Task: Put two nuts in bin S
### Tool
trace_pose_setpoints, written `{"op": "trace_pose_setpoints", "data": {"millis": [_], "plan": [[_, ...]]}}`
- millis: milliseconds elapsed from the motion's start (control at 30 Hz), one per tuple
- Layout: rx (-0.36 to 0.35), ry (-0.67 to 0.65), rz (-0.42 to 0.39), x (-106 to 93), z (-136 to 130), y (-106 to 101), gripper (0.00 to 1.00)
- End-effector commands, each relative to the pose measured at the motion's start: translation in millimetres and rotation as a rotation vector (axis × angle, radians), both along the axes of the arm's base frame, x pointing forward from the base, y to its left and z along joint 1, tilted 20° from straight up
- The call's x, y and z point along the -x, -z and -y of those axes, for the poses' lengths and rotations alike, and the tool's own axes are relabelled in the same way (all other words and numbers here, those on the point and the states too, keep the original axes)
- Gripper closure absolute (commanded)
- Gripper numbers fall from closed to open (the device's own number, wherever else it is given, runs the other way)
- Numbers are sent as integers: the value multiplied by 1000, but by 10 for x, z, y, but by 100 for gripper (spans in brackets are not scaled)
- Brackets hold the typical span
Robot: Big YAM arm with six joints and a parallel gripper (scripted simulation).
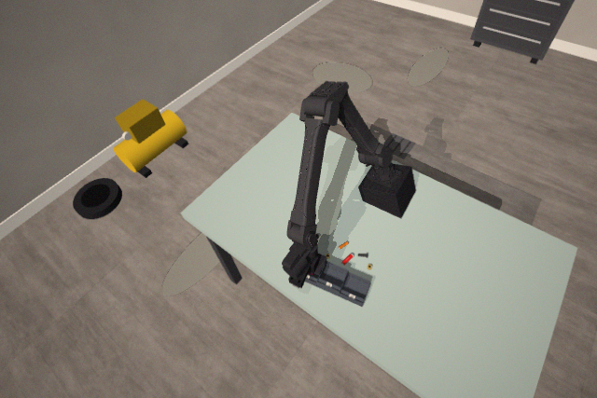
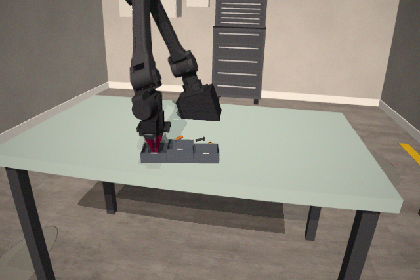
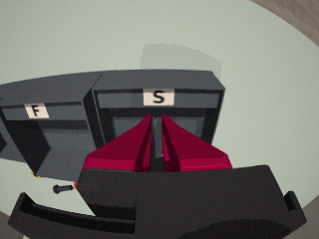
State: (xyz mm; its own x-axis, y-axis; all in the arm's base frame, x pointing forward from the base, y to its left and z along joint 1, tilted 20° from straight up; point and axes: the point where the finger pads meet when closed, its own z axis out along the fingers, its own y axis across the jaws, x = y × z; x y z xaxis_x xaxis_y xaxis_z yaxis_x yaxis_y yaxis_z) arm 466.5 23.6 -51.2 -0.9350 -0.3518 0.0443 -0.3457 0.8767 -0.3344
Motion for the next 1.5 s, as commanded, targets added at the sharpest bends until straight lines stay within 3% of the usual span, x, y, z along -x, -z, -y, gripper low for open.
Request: {"op": "trace_pose_setpoints", "data": {"millis": [0,933,1467], "plan": [[-12,-2,50,-135,40,-186,92],[-12,-2,52,-144,45,-197,92],[-18,-11,71,-223,-182,-467,92]]}}
